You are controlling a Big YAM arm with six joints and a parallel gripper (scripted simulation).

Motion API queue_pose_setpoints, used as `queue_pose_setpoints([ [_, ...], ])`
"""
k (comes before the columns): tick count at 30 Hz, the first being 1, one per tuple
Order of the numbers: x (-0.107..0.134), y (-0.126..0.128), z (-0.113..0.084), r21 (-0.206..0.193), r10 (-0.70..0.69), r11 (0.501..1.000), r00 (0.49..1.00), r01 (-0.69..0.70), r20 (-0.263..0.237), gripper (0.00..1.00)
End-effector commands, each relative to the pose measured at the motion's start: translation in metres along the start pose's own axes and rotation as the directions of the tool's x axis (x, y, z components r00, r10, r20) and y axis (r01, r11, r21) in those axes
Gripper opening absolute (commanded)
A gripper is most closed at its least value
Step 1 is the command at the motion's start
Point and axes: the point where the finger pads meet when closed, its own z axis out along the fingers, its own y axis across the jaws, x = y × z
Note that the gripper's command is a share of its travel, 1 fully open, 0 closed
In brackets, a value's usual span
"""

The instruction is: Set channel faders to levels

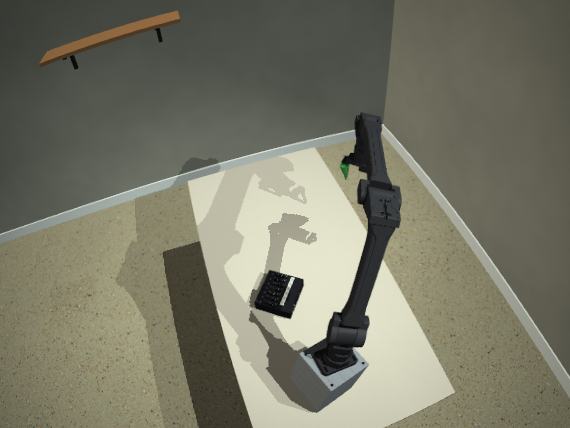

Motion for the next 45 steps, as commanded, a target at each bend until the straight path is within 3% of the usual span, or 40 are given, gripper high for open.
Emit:
queue_pose_setpoints([
  [1, 0.0, 0.0, -0.007, -0.004, 0.0, 1.0, 1.0, 0.0, 0.013, 1.0],
  [17, 0.0, 0.0, -0.007, -0.004, 0.0, 1.0, 1.0, 0.0, 0.013, 1.0],
  [18, -0.005, 0.001, -0.024, -0.017, 0.001, 1.0, 0.999, 0.0, 0.051, 1.0],
  [21, 0.005, 0.011, -0.025, -0.016, -0.049, 0.999, 0.997, 0.05, 0.061, 1.0],
  [25, 0.019, 0.037, -0.008, -0.002, -0.209, 0.978, 0.975, 0.21, 0.068, 1.0],
  [27, 0.033, 0.059, 0.007, 0.011, -0.349, 0.937, 0.934, 0.349, 0.072, 1.0],
  [28, 0.033, 0.06, 0.007, 0.007, -0.349, 0.937, 0.934, 0.349, 0.072, 1.0],
  [30, 0.054, 0.085, 0.027, 0.026, -0.477, 0.879, 0.877, 0.476, 0.066, 1.0],
  [31, 0.054, 0.086, 0.027, 0.025, -0.515, 0.857, 0.854, 0.515, 0.074, 1.0],
  [34, 0.054, 0.086, 0.027, 0.024, -0.515, 0.857, 0.854, 0.515, 0.074, 1.0],
  [36, 0.082, 0.113, 0.05, 0.05, -0.687, 0.726, 0.723, 0.685, 0.072, 1.0],
  [37, 0.083, 0.114, 0.05, 0.045, -0.687, 0.726, 0.723, 0.686, 0.073, 1.0],
  [38, 0.099, 0.127, 0.062, 0.06, -0.758, 0.652, 0.648, 0.756, 0.066, 1.0],
  [40, 0.099, 0.128, 0.063, 0.056, -0.767, 0.641, 0.637, 0.765, 0.07, 1.0],
  [41, 0.117, 0.14, 0.075, 0.074, -0.839, 0.544, 0.54, 0.836, 0.064, 1.0],
  [42, 0.117, 0.14, 0.075, 0.069, -0.839, 0.544, 0.54, 0.836, 0.065, 1.0],
  [43, 0.136, 0.151, 0.089, 0.082, -0.886, 0.463, 0.46, 0.883, 0.052, 1.0],
  [45, 0.136, 0.152, 0.089, 0.08, -0.9, 0.436, 0.433, 0.896, 0.059, 1.0],
])
